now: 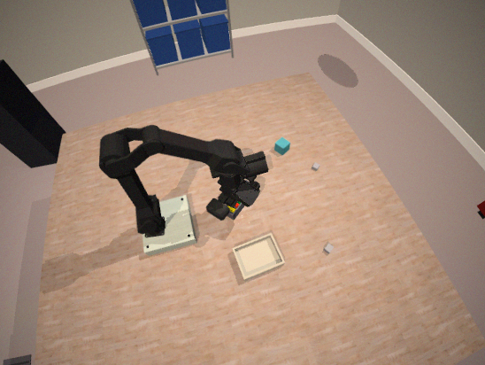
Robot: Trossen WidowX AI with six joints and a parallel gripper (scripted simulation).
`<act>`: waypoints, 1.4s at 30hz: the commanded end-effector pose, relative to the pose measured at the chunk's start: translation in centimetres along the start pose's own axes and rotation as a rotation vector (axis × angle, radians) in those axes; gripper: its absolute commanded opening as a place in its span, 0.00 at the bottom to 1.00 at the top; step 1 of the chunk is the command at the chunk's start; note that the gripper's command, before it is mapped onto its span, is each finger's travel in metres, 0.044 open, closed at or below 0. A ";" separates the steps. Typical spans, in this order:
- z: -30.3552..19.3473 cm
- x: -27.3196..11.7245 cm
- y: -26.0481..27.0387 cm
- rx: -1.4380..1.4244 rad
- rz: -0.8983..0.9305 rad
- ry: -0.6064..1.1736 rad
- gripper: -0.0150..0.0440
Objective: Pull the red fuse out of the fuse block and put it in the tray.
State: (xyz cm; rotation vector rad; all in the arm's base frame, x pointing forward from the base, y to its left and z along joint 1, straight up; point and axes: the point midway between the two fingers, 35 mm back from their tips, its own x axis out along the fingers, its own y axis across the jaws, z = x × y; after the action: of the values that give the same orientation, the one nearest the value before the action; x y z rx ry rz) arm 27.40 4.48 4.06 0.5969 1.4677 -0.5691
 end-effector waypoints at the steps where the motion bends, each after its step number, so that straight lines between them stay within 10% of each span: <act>1: 0.0 -0.2 0.0 0.000 0.000 -0.001 0.25; 42: 0.1 -2.3 0.0 -0.002 -0.001 -0.002 0.25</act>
State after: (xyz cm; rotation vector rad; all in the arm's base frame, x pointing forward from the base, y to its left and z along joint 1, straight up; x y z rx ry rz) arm 27.42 4.48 6.13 0.5968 1.4671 -0.5690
